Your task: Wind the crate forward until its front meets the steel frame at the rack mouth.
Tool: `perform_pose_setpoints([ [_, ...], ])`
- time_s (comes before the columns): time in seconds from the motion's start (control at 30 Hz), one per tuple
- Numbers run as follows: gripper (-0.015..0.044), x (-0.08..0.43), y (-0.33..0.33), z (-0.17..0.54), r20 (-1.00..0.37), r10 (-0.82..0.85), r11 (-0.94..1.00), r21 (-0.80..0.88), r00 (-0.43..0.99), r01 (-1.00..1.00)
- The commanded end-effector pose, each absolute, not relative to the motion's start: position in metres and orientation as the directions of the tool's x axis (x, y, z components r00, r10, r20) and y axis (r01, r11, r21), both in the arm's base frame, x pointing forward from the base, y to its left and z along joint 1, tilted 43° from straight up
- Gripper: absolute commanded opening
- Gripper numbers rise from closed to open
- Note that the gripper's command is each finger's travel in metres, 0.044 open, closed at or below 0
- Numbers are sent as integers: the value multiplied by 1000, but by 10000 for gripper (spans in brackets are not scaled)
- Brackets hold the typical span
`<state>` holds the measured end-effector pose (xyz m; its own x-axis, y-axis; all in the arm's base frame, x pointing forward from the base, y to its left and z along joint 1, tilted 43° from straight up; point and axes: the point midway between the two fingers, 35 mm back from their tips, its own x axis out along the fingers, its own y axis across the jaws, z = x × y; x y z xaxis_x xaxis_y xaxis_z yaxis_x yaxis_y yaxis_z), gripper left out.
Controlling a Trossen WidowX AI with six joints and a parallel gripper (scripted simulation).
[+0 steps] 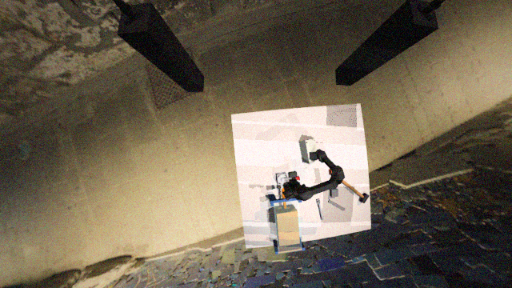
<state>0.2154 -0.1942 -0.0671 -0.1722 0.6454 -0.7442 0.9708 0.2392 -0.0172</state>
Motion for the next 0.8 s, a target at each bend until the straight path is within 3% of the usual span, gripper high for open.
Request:
perform_pose_setpoints([
  [0.0,0,215,-194,-67,-743,645,242,-20,-176,970],
  [0.63,0,215,-194,-67,-743,645,242,-20,-176,970],
  [0.77,105,216,-184,-62,-796,581,252,-22,-170,967],
])
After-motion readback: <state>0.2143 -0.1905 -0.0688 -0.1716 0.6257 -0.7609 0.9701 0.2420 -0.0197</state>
